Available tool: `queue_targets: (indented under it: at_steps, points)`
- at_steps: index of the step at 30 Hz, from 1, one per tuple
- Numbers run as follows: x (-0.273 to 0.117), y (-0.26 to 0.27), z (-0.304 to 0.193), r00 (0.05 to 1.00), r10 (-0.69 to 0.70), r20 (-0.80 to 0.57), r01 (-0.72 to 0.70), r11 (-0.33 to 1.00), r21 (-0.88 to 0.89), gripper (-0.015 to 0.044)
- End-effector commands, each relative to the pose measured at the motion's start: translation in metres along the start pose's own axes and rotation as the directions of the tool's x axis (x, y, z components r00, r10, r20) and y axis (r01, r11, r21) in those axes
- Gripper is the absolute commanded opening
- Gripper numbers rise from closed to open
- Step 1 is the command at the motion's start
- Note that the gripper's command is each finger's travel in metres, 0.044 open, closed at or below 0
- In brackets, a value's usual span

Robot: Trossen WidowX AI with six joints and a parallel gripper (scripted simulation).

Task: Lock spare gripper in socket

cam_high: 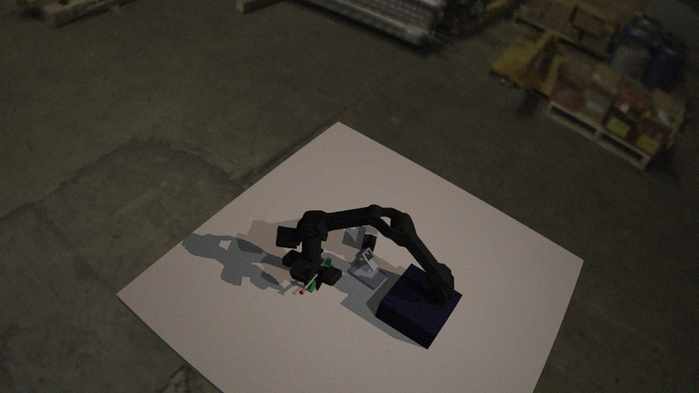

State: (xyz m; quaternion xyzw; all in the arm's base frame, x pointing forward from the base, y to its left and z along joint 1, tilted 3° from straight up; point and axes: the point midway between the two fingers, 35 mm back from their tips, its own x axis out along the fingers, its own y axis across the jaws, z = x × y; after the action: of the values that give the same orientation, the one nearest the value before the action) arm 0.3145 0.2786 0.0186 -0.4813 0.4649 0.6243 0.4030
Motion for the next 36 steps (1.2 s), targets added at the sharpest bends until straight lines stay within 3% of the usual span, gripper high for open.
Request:
queue_targets:
  at_steps: [1,6,11,17,25,32,36]
  points:
    - [-0.01,0.002,0.002,1.0,-0.002,0.001,0.002,1.0,0.0,0.02]
    - [-0.017,0.005,0.002,1.0,0.008,-0.004,-0.008,1.0,0.001,0.02]
    - [-0.008,0.003,0.0,1.0,0.011,-0.005,-0.011,1.0,0.001,0.0331]
    - [-0.07,-0.005,-0.042,0.986,-0.163,0.034,0.165,0.984,-0.068,0.018]
    - [-0.076,-0.006,-0.049,0.981,-0.189,0.037,0.191,0.979,-0.077,0.018]
    - [-0.014,-0.02,-0.058,0.981,-0.188,0.038,0.19,0.979,-0.077,0.018]
    - [-0.011,-0.02,-0.058,0.981,-0.188,0.038,0.19,0.979,-0.077,0.018]
